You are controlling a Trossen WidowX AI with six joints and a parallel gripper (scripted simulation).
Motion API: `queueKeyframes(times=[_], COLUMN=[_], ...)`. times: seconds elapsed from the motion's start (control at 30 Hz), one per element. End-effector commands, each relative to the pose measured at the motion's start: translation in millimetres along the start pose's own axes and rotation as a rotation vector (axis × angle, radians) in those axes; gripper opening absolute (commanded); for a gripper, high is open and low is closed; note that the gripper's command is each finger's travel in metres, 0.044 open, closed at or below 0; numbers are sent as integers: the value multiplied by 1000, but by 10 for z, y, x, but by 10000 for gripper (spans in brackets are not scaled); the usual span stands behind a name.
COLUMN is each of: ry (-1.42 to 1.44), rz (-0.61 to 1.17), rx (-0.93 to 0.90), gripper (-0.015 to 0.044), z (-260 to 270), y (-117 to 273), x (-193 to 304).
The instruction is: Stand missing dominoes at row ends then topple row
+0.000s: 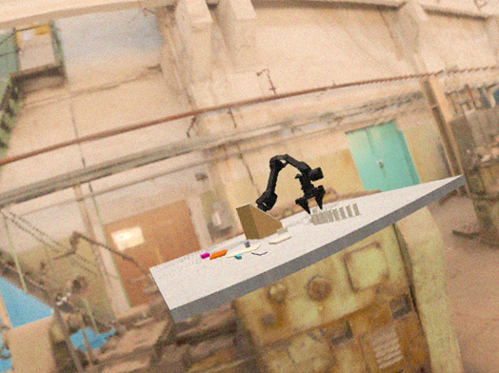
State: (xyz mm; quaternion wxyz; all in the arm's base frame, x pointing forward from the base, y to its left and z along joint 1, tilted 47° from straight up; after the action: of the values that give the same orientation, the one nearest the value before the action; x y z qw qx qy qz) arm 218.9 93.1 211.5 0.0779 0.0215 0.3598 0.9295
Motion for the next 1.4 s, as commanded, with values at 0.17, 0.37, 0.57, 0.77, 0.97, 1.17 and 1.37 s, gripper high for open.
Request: queueKeyframes(times=[0.17,0.37,0.57,0.77,0.97,1.17,1.37], ry=[-8,-8,-8,-8,-3,-6,-6], rz=[5,5,5,5,8,10,9], rx=[7,7,7,7,38,13,12], gripper=[335,177,107,107,107,107,107], z=[-21,-21,-21,-21,-44,-9,-12], y=[-64,-64,-64,-64,520,1239,1263], x=[12,12,12,12,-94,-11,-24])
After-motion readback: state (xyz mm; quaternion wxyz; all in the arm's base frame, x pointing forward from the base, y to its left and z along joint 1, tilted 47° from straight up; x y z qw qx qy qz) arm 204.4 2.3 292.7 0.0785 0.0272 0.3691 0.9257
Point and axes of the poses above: the point midway between the two fingers, 35 mm back from their tips, its own y axis back along the fingers, its own z axis across the jaws, x = y × z, the point moved 9 cm from there along y, back along the fingers, and after that the axes turned 11 degrees about -y, right-handed, at the moved point
